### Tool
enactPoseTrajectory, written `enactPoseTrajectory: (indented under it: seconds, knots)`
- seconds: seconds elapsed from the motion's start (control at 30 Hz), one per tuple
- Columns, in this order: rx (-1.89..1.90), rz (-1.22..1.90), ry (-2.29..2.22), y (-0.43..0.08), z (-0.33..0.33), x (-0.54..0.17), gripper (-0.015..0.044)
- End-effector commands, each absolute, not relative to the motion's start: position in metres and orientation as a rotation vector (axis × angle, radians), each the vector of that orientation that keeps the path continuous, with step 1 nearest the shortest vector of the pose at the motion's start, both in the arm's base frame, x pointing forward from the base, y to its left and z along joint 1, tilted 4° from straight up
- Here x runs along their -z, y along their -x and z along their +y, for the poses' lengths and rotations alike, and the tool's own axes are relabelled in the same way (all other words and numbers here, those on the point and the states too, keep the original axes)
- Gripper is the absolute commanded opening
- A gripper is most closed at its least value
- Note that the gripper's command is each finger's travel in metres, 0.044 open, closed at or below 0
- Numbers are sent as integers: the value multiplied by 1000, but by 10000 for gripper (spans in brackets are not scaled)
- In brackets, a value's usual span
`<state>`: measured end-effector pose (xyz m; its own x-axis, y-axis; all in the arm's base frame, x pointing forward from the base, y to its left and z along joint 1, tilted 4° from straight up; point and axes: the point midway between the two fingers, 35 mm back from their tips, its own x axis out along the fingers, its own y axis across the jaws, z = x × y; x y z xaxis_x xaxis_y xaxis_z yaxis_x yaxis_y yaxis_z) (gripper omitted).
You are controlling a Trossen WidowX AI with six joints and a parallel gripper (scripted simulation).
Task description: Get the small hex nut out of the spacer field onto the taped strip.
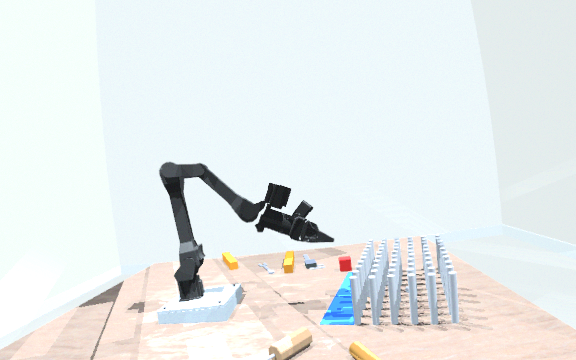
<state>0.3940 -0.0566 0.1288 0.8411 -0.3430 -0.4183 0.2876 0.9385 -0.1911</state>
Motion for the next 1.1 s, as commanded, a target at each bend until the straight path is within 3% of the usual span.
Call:
enactPoseTrajectory:
  seconds: [0.0,0.3,0.57,0.8,1.07]
  knots:
    - [331,464,118,-394,-56,-128,440]
    - [368,486,72,-397,-66,-127,440]
    - [773,639,-389,-398,-166,-117,440]
    - [1214,680,-841,-363,-241,-114,440]
    - [1808,503,-1272,-297,-312,-118,440]
